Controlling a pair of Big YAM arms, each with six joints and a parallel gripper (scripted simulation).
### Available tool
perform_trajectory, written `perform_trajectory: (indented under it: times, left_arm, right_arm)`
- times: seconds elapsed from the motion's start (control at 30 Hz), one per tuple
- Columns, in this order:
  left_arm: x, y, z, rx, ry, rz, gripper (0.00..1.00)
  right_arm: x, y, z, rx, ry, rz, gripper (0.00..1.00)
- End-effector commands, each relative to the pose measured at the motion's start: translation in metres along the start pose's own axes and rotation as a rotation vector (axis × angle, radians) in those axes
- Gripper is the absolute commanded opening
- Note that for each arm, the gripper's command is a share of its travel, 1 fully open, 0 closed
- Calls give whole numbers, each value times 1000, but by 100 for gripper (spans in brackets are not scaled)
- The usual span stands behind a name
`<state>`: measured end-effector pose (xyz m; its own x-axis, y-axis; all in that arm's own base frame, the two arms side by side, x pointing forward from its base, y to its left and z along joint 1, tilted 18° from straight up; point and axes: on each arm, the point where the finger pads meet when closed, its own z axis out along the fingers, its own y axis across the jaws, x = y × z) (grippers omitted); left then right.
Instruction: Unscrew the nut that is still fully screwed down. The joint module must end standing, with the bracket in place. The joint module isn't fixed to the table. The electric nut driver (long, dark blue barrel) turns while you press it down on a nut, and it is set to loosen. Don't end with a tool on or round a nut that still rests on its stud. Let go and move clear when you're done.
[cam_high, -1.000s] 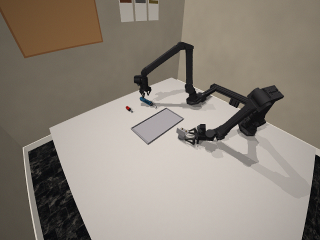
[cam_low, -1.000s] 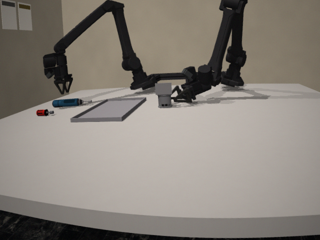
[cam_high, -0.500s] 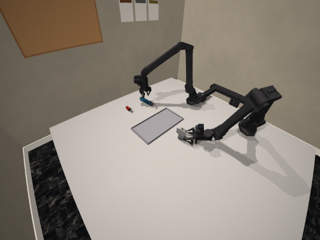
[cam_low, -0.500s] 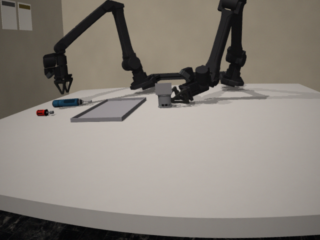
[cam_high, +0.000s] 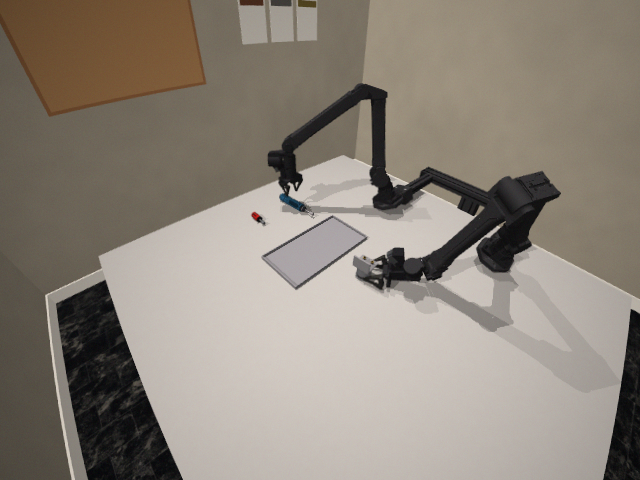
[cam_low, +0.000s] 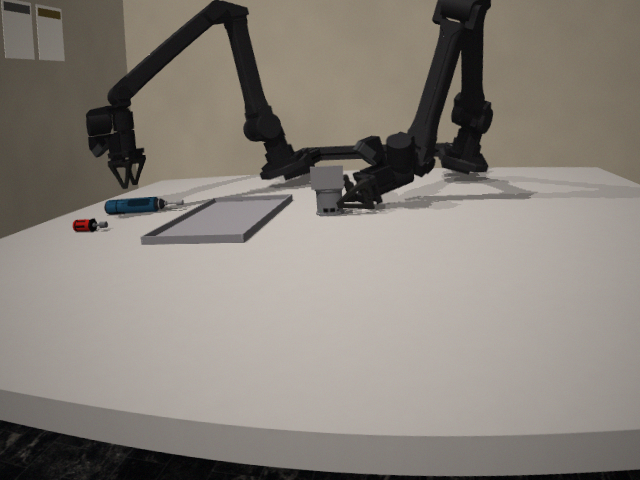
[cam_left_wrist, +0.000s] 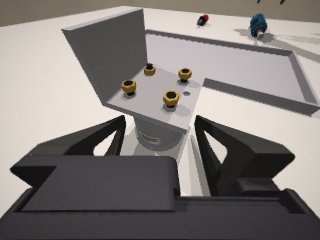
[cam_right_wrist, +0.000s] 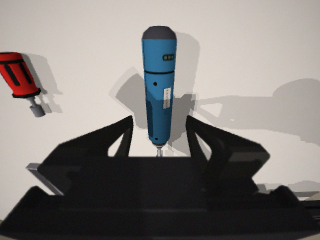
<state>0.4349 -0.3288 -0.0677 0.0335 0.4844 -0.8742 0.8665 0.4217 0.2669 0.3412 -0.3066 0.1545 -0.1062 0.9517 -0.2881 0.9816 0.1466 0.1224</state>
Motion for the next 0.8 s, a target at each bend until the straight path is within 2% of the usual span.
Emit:
perform_trajectory:
  times: [0.0,0.17,0.33,0.37,0.77]
  left_arm:
    - [0,-1,14,7,0,-9,86]
    - [-2,-3,21,11,-4,-5,86]
    - [-7,5,14,-8,-17,7,86]
    - [-7,5,14,-8,-17,7,74]
    - [-7,5,14,-8,-17,7,74]
  right_arm:
    - [-23,21,-23,-59,-60,-5,65]
    - [-23,21,-23,-59,-60,-5,65]
    - [-23,21,-23,-59,-60,-5,65]
    - [-23,21,-23,-59,-60,-5,65]
    - [-23,21,-23,-59,-60,-5,65]
